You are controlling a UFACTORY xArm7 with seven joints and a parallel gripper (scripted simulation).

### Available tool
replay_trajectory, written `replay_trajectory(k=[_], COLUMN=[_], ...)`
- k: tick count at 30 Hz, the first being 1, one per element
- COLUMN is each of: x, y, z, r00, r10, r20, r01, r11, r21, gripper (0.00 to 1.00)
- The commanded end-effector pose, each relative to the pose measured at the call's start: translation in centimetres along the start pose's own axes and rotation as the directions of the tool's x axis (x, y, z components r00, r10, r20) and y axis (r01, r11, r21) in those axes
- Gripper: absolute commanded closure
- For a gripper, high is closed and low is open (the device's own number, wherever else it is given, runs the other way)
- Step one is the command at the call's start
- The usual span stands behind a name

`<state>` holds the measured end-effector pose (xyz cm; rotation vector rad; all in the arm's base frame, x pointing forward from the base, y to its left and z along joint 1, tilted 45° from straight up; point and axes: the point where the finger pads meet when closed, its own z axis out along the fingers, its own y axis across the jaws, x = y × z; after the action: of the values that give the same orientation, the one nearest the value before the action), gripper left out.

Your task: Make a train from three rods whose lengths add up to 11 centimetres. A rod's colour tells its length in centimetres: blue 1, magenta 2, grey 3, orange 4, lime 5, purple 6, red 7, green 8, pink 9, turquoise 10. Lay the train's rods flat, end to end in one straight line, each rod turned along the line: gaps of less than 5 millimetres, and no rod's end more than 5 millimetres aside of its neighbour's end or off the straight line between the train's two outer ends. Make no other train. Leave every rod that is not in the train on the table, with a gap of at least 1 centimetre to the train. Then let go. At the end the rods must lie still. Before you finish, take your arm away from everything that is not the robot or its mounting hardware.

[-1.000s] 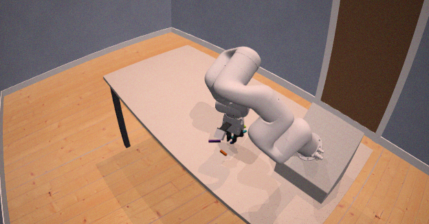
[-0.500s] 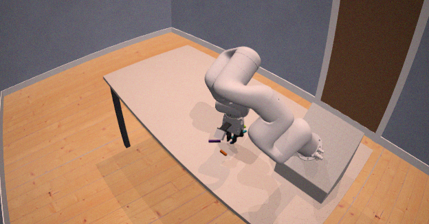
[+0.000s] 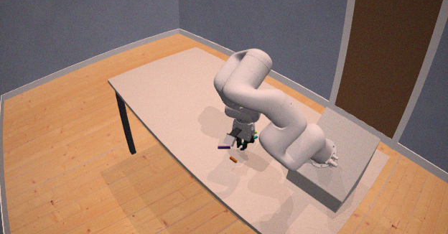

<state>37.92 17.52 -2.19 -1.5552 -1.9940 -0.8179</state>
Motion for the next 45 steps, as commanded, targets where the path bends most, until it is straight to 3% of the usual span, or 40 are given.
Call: replay_trajectory(k=[1, 45], x=[-0.1, -0.1], y=[0.1, 0.1], z=[-0.1, 1.3], r00=[1.000, 1.000], r10=[0.001, 0.001], r20=[0.002, 0.002], r01=[-0.001, -0.001], r11=[1.000, 1.000], r21=[-0.003, -0.003], gripper=[0.76, 0.76])
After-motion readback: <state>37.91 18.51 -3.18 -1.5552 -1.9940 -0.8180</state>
